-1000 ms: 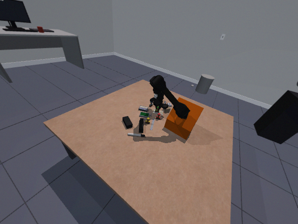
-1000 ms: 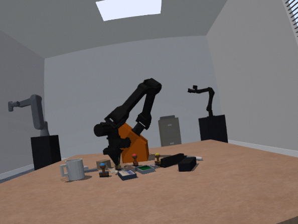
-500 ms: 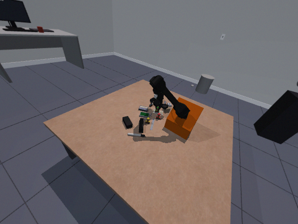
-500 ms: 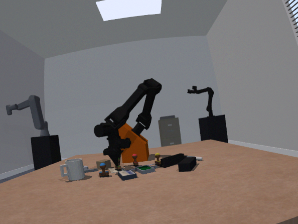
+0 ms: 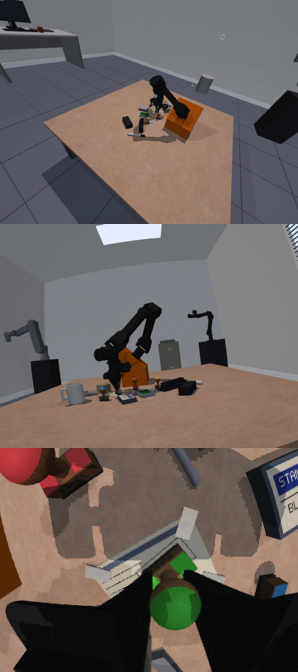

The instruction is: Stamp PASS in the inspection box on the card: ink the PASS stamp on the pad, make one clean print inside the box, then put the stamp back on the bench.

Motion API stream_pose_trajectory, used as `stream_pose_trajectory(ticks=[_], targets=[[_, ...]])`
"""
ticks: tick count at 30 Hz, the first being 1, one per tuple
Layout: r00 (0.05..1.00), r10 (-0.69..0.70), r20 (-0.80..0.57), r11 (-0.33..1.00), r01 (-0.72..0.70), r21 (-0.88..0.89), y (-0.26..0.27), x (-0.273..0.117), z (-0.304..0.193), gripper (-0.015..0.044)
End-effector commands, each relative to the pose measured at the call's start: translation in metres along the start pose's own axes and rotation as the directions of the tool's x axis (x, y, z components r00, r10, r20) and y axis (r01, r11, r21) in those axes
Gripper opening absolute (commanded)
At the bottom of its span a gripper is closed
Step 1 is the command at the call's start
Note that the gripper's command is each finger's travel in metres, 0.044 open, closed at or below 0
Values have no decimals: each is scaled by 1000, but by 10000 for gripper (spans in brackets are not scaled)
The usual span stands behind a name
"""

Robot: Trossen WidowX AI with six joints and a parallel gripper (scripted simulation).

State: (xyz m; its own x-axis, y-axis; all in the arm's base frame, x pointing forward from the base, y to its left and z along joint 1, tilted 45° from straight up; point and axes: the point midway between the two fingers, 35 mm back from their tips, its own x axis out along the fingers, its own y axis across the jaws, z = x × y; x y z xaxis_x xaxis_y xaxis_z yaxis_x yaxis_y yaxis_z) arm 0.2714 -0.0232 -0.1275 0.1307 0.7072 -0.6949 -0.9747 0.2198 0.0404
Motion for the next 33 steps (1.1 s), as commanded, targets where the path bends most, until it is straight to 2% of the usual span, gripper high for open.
stream_pose_trajectory(ticks=[1,33], targets=[[1000,0,2,1000,0,-1,0,2,1,0],[1000,0,1,1000,0,-1,0,-10,1,0]])
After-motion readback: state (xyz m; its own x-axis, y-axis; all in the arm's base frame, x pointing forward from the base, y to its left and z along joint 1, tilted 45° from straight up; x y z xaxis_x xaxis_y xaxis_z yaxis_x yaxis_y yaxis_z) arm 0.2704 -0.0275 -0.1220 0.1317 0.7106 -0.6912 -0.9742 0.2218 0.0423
